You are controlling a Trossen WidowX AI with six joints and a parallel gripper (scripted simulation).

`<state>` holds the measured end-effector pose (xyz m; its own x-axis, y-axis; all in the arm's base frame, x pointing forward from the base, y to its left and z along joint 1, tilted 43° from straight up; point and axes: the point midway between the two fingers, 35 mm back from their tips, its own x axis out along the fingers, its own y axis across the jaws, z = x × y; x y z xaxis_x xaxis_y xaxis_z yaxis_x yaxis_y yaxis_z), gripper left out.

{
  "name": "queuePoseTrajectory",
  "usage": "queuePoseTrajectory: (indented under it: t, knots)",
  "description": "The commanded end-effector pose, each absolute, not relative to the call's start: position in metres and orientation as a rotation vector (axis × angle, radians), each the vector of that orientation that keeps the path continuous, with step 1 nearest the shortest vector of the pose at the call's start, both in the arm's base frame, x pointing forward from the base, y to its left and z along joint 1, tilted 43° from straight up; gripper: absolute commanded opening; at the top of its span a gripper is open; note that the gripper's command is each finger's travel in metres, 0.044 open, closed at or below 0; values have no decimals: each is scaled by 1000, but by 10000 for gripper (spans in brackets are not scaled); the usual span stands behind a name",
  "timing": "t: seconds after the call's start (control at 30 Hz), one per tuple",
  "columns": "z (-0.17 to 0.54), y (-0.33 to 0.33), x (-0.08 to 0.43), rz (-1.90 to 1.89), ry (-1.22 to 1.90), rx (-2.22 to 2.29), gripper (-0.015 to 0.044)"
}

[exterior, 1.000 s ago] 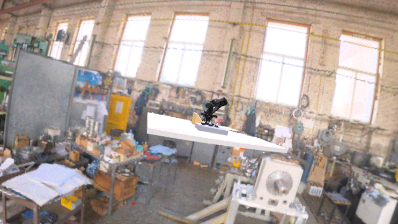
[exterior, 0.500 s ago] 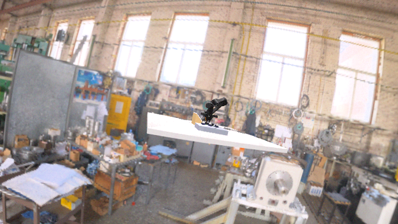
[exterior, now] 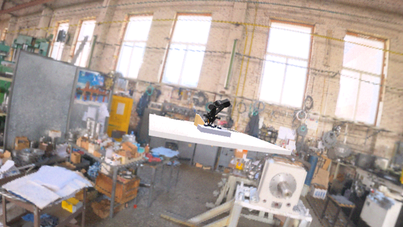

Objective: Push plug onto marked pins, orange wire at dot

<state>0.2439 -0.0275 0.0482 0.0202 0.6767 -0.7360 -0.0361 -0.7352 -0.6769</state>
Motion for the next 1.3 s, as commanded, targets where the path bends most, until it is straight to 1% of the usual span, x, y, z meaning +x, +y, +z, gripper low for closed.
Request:
queuePoseTrajectory:
  t: [0.0,0.77,1.07,1.27]
  knots:
    - [48,-28,247,1764,-647,-1775,0]
    - [47,-30,262,1764,-647,-1776,0]
    - [50,-30,259,1764,-647,-1776,236]
    - [85,-63,258,1766,-644,-1776,394]
